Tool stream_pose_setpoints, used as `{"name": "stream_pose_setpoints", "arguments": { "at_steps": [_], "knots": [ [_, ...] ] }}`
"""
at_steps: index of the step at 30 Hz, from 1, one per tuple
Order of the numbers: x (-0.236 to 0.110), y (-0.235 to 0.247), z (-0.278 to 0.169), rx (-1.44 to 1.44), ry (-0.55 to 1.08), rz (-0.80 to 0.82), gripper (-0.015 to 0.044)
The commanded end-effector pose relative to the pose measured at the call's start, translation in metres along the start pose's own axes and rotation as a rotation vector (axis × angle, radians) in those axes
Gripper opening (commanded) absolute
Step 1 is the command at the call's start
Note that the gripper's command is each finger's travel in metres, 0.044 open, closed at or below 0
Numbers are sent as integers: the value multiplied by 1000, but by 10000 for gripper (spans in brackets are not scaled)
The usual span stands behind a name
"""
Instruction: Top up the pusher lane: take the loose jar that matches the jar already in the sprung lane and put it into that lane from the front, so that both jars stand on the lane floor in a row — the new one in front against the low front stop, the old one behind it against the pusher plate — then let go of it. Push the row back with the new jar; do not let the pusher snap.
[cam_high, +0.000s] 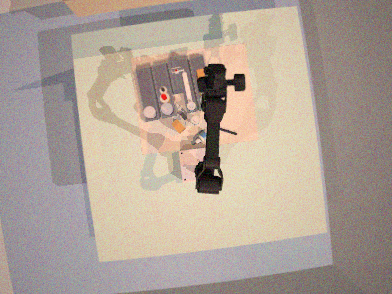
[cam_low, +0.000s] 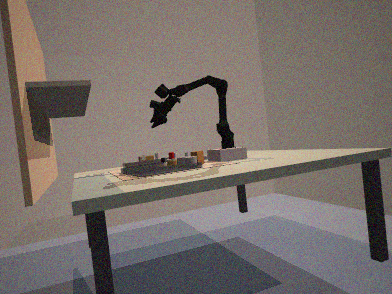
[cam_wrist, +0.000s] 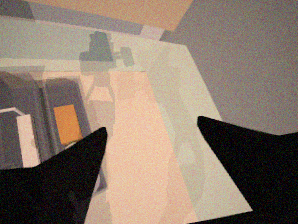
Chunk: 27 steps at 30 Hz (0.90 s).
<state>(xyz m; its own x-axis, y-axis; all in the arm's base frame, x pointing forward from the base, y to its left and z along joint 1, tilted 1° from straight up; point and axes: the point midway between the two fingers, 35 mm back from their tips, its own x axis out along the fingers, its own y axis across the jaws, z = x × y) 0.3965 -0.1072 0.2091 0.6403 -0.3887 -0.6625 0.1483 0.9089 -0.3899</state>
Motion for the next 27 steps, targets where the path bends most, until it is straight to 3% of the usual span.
{"name": "stream_pose_setpoints", "arguments": {
  "at_steps": [1, 12, 18, 27],
  "knots": [
    [2, 47, -35, -12, 152, 156, 440],
    [-47, 144, -151, -36, 698, 459, 440],
    [-50, 147, -154, -36, 707, 462, 440],
    [-28, 159, -175, -36, 708, 462, 440]
  ]
}}
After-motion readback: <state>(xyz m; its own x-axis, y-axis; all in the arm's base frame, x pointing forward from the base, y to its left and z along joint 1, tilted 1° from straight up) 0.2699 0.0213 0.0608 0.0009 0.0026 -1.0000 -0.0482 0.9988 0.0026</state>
